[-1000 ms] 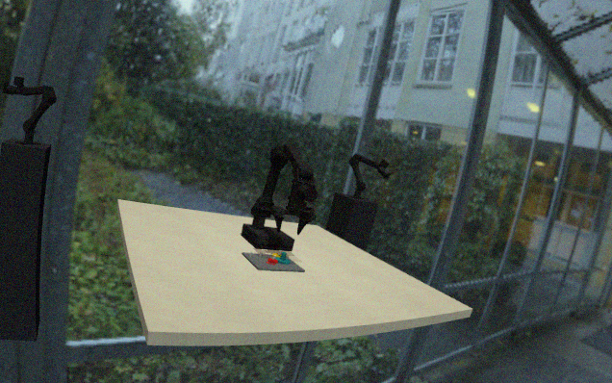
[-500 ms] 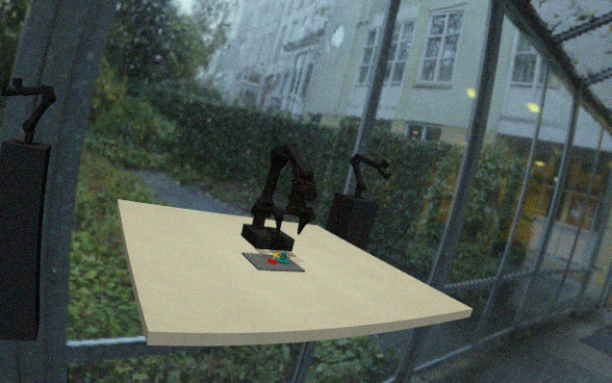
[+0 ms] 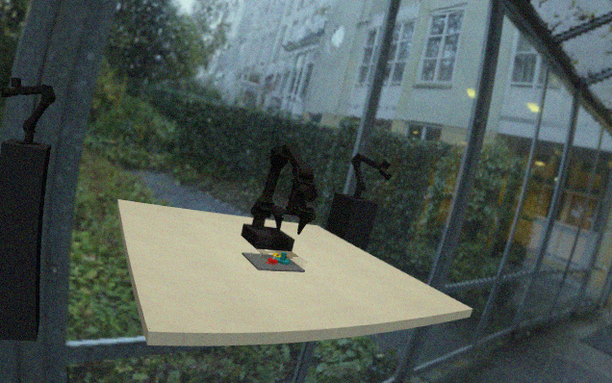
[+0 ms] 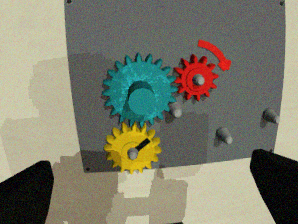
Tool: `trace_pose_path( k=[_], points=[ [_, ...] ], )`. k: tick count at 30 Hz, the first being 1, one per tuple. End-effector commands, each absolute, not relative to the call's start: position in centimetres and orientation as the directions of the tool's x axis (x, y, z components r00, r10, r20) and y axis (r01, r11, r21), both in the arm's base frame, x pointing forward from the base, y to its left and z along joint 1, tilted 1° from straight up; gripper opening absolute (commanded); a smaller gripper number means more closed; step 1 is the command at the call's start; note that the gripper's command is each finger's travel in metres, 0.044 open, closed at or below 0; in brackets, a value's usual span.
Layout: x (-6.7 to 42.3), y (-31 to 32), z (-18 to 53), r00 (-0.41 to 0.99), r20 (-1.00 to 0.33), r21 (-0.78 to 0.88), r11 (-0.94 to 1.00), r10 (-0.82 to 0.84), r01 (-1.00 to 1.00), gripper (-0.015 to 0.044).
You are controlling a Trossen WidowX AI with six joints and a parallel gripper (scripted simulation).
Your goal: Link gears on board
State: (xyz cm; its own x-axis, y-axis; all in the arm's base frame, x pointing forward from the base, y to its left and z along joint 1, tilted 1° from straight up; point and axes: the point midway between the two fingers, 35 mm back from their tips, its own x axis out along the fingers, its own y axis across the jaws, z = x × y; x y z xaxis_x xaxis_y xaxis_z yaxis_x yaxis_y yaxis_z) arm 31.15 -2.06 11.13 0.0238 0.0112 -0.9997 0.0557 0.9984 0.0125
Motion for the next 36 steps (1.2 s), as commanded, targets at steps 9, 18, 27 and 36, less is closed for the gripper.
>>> trace_pose_path(
  k=[9,18,27,36],
  points=[
    [31.1,-1.8,11.2,0.022,-1.000,0.012,0.999,0.011,0.053,0.0440],
    [29.5,10.5,13.1,0.022,-1.000,0.023,0.998,0.022,0.053,0.0440],
    [22.4,21.9,15.1,0.014,-0.999,0.035,0.998,0.034,0.053,0.0440],
    [20.8,23.4,15.4,0.013,-0.999,0.036,0.998,0.036,0.053,0.0440]
  ],
)
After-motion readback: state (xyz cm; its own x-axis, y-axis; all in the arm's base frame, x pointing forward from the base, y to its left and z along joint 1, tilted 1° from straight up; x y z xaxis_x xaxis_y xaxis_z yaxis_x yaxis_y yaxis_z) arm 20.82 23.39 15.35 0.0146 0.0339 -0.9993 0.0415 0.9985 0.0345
